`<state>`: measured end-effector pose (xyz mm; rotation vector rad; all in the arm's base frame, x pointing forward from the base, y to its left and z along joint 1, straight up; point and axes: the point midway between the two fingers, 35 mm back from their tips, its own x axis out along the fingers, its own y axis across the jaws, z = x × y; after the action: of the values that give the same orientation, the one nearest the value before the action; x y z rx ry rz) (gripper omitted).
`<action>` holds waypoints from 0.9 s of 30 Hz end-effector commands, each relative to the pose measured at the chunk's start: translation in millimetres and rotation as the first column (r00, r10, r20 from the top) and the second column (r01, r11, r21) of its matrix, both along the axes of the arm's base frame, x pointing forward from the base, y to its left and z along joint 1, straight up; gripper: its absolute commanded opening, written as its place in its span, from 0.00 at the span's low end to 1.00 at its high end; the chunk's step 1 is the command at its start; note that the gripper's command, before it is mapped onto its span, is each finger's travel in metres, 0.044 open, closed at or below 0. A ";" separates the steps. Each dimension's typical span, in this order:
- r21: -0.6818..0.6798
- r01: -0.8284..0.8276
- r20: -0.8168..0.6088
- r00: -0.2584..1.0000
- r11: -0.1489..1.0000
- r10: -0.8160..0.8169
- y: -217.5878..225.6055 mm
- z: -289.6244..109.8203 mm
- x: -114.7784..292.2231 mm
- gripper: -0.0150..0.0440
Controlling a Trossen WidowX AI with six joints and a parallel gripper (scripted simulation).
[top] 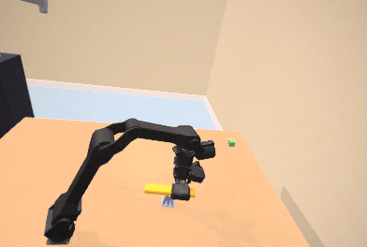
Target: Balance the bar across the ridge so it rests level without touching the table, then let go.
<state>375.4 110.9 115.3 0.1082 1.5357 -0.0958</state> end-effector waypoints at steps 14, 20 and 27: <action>0.004 -0.001 0.001 1.000 1.000 0.001 0.6 -1.5 0.1 0.25; 0.004 -0.001 0.001 1.000 1.000 0.001 0.6 -2.0 0.1 0.25; 0.004 -0.001 0.001 1.000 1.000 0.001 0.6 -2.5 0.1 0.25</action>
<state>375.4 110.9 113.2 0.1083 1.5354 -0.0957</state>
